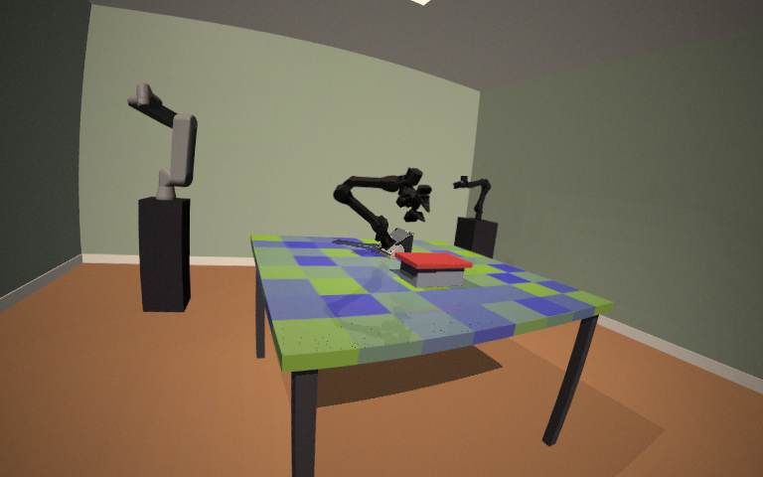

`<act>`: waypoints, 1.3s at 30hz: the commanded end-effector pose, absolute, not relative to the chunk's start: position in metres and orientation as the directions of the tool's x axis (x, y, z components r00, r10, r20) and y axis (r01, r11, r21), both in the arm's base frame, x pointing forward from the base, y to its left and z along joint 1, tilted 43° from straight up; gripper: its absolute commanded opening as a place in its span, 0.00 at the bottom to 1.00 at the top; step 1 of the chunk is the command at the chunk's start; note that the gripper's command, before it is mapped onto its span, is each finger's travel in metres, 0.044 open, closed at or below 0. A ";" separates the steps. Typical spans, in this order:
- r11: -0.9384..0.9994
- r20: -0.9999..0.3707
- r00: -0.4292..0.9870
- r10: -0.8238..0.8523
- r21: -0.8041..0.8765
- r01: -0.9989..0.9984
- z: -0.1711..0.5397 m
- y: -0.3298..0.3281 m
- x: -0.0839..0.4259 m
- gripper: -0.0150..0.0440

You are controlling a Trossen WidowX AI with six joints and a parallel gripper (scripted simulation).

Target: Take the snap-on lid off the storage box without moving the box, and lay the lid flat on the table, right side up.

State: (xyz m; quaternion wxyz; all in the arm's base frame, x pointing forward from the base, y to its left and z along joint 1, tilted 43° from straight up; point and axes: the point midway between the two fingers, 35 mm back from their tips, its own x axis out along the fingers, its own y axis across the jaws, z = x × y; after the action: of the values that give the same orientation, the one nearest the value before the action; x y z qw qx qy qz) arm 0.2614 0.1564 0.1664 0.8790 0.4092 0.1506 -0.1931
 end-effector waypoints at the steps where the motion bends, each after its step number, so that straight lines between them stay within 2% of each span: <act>1: 0.563 -0.432 0.824 -0.366 0.602 0.566 0.149 0.118 0.261 0.65; 12: 0.566 -0.432 0.832 -0.348 0.611 0.554 0.151 0.122 0.261 0.65; 22: 0.564 -0.430 0.825 -0.366 0.603 0.565 0.101 0.074 0.268 0.65; 39: 0.560 -0.436 0.821 -0.368 0.601 0.570 0.092 0.069 0.282 0.65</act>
State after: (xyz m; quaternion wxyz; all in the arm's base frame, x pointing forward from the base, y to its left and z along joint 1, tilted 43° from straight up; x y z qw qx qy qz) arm 0.2777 0.0704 0.0973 0.8727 0.3884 0.1272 -0.2671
